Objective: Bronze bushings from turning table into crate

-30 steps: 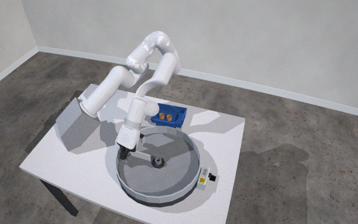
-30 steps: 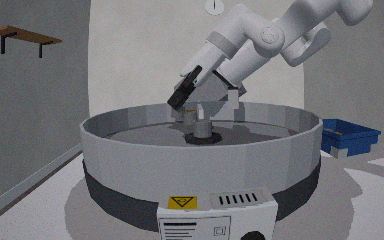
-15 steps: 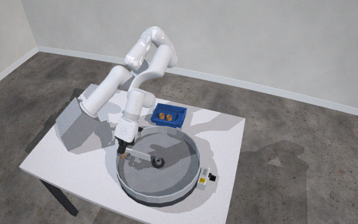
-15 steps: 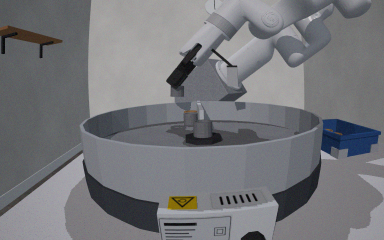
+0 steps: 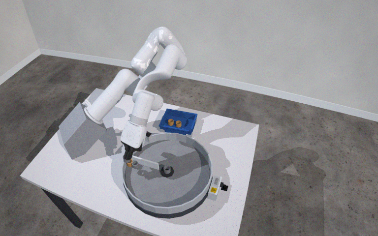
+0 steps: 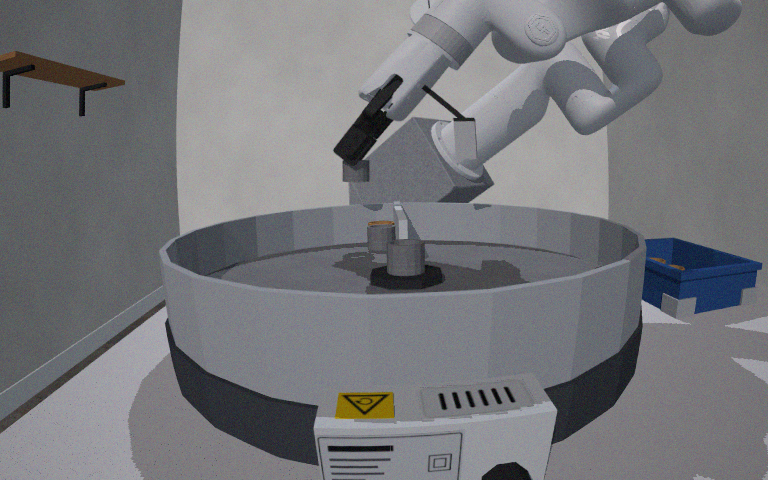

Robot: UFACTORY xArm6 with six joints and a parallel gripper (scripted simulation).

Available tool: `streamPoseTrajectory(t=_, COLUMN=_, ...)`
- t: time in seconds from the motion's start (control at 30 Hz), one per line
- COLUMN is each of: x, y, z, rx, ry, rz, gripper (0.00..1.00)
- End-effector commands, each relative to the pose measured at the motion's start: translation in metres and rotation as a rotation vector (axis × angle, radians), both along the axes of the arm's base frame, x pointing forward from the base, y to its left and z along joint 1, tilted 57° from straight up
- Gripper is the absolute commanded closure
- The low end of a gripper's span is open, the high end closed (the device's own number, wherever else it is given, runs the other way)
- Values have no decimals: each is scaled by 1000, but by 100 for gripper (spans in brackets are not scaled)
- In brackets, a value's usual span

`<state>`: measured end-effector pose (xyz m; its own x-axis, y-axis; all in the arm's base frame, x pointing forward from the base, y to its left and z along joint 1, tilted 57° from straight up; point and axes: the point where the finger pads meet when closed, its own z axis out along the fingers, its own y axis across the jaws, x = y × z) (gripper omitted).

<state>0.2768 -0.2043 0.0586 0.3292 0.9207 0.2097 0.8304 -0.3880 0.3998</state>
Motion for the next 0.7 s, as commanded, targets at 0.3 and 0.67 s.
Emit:
streamPoseTrajectory(t=0.3, x=11, y=-2, z=11, rx=-1, ry=0, rz=-1, gripper=100)
streamPoseTrajectory(t=0.67, x=65, y=-5, z=62, rx=0, ry=0, rz=-1, gripper=100)
